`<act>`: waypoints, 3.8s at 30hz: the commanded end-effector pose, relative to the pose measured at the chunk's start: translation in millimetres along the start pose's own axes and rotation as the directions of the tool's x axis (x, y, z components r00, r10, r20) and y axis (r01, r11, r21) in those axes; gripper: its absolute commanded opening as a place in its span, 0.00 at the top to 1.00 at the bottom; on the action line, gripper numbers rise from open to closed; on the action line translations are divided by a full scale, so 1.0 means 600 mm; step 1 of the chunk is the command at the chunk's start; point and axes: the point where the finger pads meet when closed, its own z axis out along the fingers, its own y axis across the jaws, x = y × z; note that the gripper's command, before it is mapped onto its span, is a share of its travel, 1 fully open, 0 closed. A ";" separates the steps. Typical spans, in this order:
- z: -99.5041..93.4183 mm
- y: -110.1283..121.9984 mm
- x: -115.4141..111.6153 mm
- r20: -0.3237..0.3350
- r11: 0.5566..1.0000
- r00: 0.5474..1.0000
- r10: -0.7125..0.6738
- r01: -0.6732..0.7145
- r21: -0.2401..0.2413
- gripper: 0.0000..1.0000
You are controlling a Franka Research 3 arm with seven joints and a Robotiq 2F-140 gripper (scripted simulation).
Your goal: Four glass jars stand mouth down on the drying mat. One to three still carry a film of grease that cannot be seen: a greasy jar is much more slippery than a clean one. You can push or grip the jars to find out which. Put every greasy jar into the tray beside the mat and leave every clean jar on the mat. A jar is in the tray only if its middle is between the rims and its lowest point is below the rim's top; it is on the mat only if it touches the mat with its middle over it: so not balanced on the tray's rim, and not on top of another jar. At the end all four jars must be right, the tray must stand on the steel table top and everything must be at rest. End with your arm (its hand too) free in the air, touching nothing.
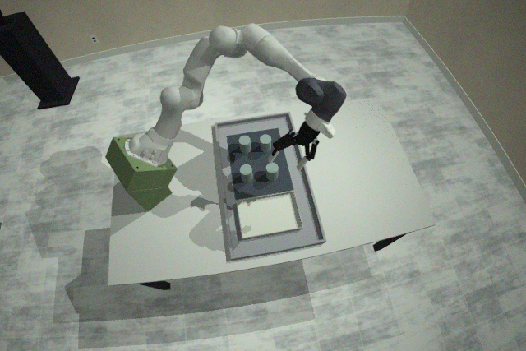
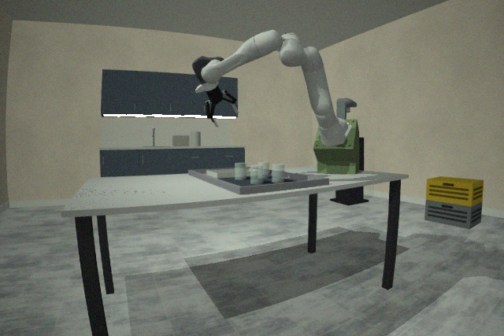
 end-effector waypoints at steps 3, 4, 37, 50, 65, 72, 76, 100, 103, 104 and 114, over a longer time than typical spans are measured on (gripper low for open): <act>-0.021 0.012 0.007 -0.028 0.998 1.000 -0.002 0.001 -0.057 0.00; -0.030 0.012 0.012 -0.040 0.998 0.999 -0.005 0.003 -0.064 0.00; -0.043 -0.161 -0.216 -0.091 0.925 0.928 -0.361 0.345 -0.158 0.00; -0.009 -0.221 -0.403 -0.055 0.827 0.833 -0.551 0.535 -0.174 0.00; 0.021 -0.238 -0.599 -0.016 0.689 0.699 -0.715 0.701 -0.181 0.00; 0.029 -0.235 -0.659 -0.004 0.640 0.651 -0.759 0.746 -0.182 0.00; 0.029 -0.235 -0.659 -0.004 0.640 0.651 -0.759 0.746 -0.182 0.00; 0.029 -0.235 -0.659 -0.004 0.640 0.651 -0.759 0.746 -0.182 0.00; 0.029 -0.235 -0.659 -0.004 0.640 0.651 -0.759 0.746 -0.182 0.00; 0.029 -0.235 -0.659 -0.004 0.640 0.651 -0.759 0.746 -0.182 0.00; 0.029 -0.235 -0.659 -0.004 0.640 0.651 -0.759 0.746 -0.182 0.00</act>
